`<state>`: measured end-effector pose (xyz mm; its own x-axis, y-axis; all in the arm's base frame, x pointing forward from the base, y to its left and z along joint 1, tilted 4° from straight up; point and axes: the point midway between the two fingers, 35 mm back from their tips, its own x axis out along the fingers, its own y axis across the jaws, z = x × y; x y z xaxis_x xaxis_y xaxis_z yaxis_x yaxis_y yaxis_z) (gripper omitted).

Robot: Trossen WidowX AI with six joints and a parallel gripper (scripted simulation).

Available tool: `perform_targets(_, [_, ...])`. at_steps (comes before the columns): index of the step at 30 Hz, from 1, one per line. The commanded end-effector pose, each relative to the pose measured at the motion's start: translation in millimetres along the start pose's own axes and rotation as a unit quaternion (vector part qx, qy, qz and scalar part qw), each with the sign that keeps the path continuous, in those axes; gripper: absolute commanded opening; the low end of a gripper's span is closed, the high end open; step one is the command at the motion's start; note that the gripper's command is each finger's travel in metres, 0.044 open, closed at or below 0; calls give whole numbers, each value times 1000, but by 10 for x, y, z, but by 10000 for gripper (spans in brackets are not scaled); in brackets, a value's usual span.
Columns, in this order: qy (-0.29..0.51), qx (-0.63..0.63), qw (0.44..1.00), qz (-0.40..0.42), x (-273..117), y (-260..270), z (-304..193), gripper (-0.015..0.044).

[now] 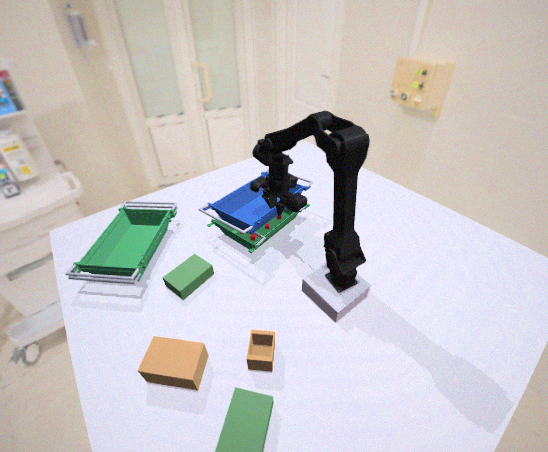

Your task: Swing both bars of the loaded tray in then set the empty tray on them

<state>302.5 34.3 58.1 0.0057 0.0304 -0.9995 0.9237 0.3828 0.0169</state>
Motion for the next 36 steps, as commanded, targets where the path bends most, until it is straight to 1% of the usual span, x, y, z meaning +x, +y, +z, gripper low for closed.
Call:
perform_targets(1, [2, -1, 1000, -18, 68, -74, -11, 44])
perform_targets(28, [2, -1, 1000, -18, 68, -74, -11, 440])
perform_targets(36, [3, 0, 1000, -14, 27, -45, -8, 440])
